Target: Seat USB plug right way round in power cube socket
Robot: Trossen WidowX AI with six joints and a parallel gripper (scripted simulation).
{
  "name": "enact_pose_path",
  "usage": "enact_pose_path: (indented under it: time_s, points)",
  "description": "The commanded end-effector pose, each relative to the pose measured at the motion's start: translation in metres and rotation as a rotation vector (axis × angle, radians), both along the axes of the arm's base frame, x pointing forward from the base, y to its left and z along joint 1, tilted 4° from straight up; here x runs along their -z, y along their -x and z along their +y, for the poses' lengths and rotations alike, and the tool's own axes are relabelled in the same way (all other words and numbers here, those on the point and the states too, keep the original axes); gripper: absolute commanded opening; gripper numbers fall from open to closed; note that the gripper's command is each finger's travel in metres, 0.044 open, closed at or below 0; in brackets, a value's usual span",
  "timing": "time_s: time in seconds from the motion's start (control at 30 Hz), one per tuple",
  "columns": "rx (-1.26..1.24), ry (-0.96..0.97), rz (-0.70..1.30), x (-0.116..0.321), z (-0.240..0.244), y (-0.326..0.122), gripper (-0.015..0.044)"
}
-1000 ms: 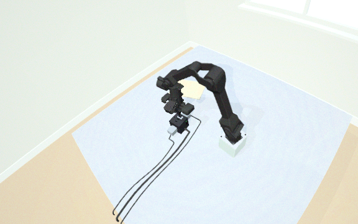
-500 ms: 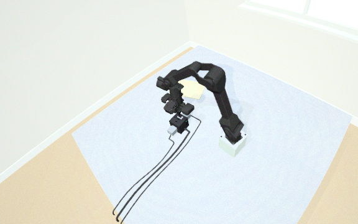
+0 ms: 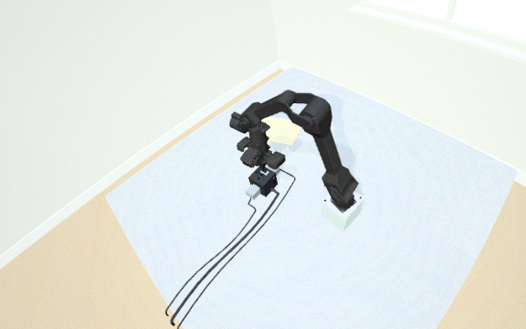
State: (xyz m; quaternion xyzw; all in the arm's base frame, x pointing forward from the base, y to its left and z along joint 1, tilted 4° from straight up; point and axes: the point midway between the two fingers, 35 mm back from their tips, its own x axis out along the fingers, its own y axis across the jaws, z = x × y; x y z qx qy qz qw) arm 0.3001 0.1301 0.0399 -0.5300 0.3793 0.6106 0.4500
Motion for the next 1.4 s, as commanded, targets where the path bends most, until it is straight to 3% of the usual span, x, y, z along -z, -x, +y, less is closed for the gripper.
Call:
enact_pose_path:
  time_s: [0.0, 0.8, 0.93, 1.37]
  points:
    - [0.002, -0.003, 0.003, 0.0025, 0.0005, 0.0004, 0.0]
    - [0.002, -0.003, 0.003, 0.0025, 0.0005, 0.0004, 0.0]
    - [0.0, -0.001, -0.001, 0.0002, 0.0001, -0.0001, 0.0095]
    - [0.0, -0.001, -0.001, 0.0002, 0.0001, -0.0001, 0.0095]
